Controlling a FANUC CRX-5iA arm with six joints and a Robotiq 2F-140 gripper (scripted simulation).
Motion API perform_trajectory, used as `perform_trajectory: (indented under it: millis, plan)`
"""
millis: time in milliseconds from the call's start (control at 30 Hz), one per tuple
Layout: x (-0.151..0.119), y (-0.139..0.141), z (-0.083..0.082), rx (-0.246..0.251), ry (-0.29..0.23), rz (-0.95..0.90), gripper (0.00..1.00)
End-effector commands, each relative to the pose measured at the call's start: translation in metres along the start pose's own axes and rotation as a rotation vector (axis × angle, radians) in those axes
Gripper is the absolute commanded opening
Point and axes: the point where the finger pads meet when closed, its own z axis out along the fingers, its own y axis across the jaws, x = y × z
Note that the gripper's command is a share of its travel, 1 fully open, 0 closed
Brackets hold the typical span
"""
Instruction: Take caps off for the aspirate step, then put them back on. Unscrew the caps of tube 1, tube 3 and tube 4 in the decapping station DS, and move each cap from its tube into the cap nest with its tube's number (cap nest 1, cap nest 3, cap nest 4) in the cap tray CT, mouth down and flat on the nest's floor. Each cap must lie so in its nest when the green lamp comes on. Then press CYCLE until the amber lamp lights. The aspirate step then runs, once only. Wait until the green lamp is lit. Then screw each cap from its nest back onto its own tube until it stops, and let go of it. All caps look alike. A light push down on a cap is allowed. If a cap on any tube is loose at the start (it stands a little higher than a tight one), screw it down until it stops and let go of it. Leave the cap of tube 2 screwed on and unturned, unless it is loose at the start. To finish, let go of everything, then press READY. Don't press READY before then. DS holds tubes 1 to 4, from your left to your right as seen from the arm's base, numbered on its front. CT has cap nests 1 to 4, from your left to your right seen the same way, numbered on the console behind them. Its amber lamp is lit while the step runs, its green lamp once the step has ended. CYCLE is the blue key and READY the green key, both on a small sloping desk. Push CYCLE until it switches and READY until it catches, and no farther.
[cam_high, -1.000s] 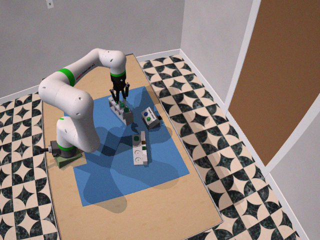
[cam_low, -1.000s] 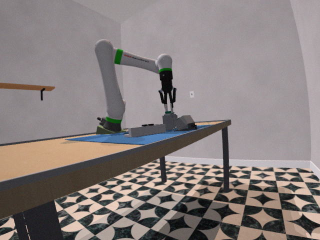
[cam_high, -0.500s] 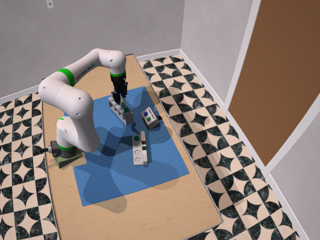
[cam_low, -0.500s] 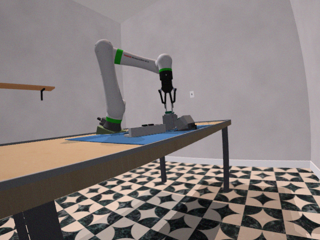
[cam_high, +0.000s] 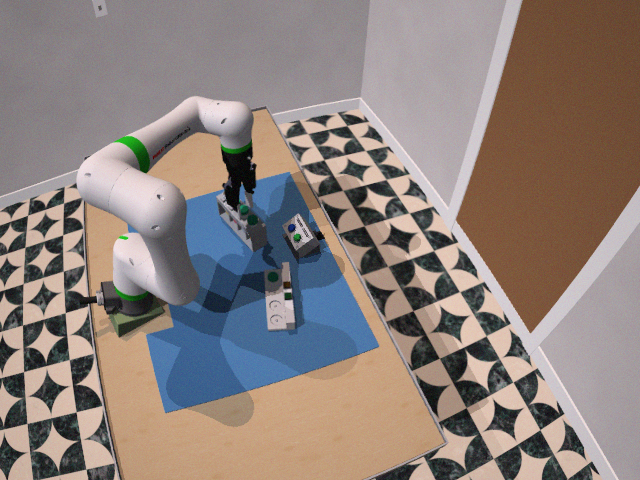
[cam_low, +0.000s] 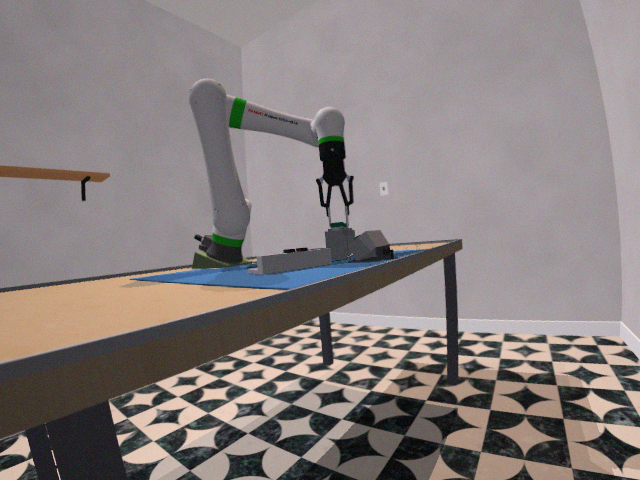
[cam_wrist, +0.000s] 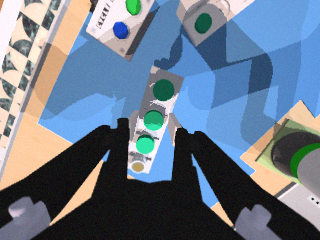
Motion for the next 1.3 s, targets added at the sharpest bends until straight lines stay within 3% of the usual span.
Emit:
perform_trajectory:
  millis: [0,533,567,1033,1267]
  plan:
    - [0.000,0.000,-0.002,0.001,0.001,0.239,0.35]
    - [-0.001,0.000,-0.007,0.001,0.001,0.239,0.35]
    - [-0.001,0.000,-0.007,0.001,0.001,0.239,0.00]
    - [-0.001,0.000,-0.007,0.001,0.001,0.239,0.00]
    - [-0.001,0.000,-0.025,0.001,0.001,0.239,0.00]
